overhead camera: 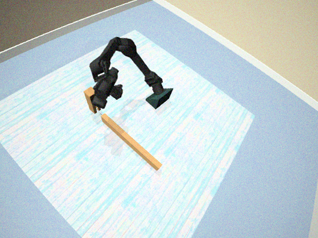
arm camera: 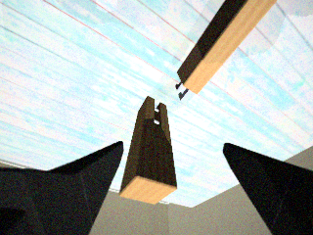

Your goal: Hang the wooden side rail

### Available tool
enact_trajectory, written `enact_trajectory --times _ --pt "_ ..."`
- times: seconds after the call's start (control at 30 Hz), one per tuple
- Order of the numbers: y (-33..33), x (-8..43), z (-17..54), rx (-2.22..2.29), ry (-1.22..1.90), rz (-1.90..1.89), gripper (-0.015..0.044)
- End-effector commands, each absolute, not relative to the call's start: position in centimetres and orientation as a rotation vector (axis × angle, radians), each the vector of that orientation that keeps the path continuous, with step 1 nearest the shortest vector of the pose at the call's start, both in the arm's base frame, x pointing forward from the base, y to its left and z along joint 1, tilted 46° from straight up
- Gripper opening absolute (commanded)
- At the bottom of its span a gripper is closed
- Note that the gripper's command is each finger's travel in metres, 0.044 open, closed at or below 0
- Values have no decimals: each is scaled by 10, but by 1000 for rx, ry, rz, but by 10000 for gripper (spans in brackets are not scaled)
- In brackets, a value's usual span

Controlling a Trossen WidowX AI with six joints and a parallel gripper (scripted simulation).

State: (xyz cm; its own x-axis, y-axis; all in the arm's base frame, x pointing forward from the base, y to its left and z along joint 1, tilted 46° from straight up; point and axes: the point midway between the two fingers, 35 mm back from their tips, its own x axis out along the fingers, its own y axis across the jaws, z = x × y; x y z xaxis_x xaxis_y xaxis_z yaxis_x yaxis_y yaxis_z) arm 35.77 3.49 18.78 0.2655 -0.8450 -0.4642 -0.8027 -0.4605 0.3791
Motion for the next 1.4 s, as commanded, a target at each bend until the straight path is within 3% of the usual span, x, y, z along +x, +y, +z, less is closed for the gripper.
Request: enact_trajectory --times 0.0,0.47,0.8,1.37 --pt "35 359 188 2446 -1606 -969 440" --pt "39 361 182 2467 -1644 -978 440" --pt "90 380 94 2571 -2366 -1055 440" --pt "64 382 66 2555 -2357 -1068 440"
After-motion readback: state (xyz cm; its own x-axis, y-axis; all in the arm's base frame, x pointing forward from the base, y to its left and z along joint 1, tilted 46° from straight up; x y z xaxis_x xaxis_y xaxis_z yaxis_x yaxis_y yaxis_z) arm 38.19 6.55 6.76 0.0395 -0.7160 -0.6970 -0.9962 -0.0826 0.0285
